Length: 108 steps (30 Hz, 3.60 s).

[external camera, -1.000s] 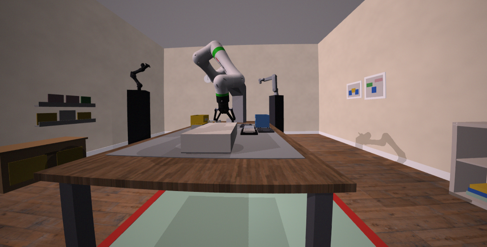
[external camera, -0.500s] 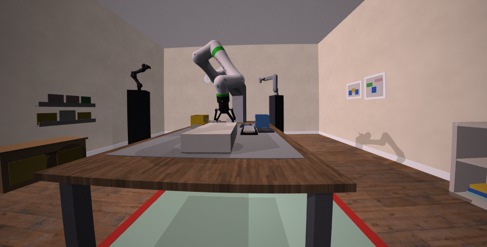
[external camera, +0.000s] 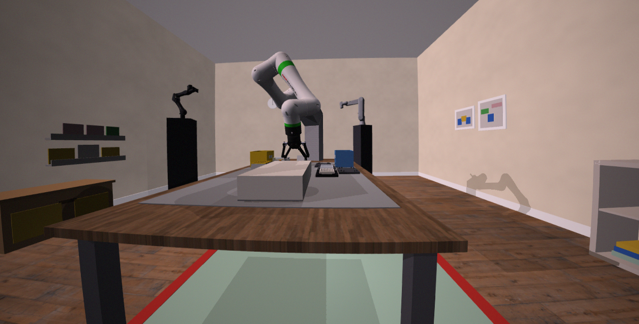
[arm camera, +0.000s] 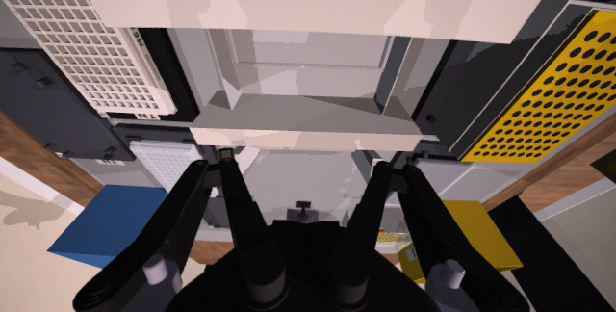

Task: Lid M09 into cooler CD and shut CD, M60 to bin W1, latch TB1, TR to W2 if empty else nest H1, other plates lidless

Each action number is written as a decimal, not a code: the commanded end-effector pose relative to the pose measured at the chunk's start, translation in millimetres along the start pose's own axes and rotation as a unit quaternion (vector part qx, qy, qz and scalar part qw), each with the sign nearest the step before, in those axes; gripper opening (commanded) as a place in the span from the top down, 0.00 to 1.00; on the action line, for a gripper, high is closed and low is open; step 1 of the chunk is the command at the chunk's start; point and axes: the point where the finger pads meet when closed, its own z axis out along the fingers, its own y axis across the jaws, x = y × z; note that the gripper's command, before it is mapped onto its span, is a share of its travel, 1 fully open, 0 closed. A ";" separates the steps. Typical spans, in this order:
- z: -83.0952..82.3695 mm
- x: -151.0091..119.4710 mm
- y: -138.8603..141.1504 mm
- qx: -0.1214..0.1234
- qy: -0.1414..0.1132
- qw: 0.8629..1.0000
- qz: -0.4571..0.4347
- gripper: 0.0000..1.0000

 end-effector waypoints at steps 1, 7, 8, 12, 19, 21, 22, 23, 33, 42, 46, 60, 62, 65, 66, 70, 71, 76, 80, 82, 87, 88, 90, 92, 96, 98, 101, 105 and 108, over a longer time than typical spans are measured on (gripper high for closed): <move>2.1 -4.6 0.0 0.000 0.000 1.000 0.000 1.00; 4.9 -10.7 0.0 0.000 0.000 1.000 0.000 1.00; 4.9 -10.7 0.0 0.000 0.000 1.000 0.000 1.00; 7.2 -15.5 0.0 0.000 0.000 1.000 0.000 1.00; 10.0 -21.5 0.0 0.000 0.000 1.000 0.000 1.00; 11.1 -23.9 0.0 0.000 0.000 1.000 0.000 1.00; 11.7 -25.1 0.0 0.000 0.000 1.000 0.000 1.00; 12.3 -26.3 0.0 0.000 0.000 1.000 0.000 1.00; 16.8 -36.0 0.0 0.000 0.000 1.000 0.000 1.00; 19.6 -42.0 0.0 0.000 0.000 1.000 0.000 1.00; 21.8 -46.9 0.0 0.000 0.000 1.000 0.000 1.00; 28.6 -61.4 0.0 0.000 0.000 1.000 0.000 1.00; 29.7 -63.8 0.0 0.000 0.000 1.000 0.000 1.00; 30.3 -65.0 0.0 0.000 0.000 1.000 0.000 1.00; 30.8 -66.2 0.0 0.000 0.000 1.000 0.000 1.00; 33.1 -71.0 0.0 0.000 0.000 1.000 0.000 1.00; 33.7 -72.2 0.0 0.000 0.000 1.000 0.000 1.00; 35.4 -75.9 0.0 0.000 0.000 1.000 0.000 1.00; 37.6 -80.7 0.0 0.000 0.000 1.000 0.000 1.00; 38.7 -83.1 0.0 0.000 0.000 1.000 0.000 1.00; 39.9 -85.5 0.0 0.000 0.000 1.000 0.000 1.00; 39.9 -85.5 0.0 0.000 0.000 1.000 0.000 1.00; 39.9 -85.5 0.0 0.000 0.000 1.000 0.000 1.00; 39.9 -85.5 0.0 0.000 0.000 1.000 0.000 1.00; 39.9 -85.5 0.0 0.000 0.000 1.000 0.000 1.00; 39.9 -85.5 0.0 0.000 0.000 1.000 0.000 1.00; 39.9 -85.5 0.0 0.000 0.000 1.000 0.000 1.00; 39.9 -85.5 0.0 0.000 0.000 1.000 0.000 1.00; 39.9 -85.5 0.0 0.000 0.000 1.000 0.000 1.00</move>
